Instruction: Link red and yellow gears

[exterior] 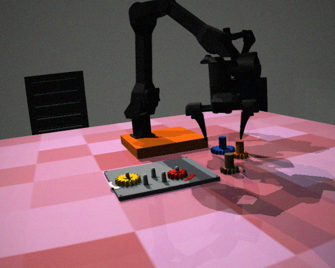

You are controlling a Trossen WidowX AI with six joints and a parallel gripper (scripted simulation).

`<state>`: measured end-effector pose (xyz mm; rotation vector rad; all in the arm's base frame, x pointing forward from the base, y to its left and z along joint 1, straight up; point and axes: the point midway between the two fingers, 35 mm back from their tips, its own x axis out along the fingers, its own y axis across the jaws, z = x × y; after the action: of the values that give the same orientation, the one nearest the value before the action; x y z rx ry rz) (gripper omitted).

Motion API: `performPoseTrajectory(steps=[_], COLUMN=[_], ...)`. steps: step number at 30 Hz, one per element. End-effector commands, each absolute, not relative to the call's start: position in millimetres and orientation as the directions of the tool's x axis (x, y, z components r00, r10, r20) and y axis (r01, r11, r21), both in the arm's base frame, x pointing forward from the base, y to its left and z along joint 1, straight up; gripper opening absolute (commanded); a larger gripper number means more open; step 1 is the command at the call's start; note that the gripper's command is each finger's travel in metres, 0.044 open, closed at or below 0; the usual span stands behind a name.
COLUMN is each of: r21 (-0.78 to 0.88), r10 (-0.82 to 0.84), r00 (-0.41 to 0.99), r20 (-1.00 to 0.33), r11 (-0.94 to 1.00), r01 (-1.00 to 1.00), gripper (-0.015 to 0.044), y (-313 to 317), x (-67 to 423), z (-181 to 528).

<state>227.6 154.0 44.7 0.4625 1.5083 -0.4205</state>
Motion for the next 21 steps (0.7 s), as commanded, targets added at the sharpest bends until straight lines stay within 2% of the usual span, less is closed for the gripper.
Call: performPoseTrajectory(steps=[1, 5, 19, 21], r21=[0.022, 0.022, 0.022, 0.022], r10=[0.013, 0.013, 0.013, 0.013], r00=[0.021, 0.021, 0.021, 0.021], r20=[-1.0, -1.0, -1.0, -1.0], r11=[0.843, 0.843, 0.843, 0.843], r01=[0.538, 0.538, 0.538, 0.538], gripper=[0.044, 0.044, 0.0072, 0.0059], y=[152.4, 152.4, 152.4, 152.4], x=[226.4, 226.4, 226.4, 226.4], z=[40.2, 40.2, 40.2, 40.2])
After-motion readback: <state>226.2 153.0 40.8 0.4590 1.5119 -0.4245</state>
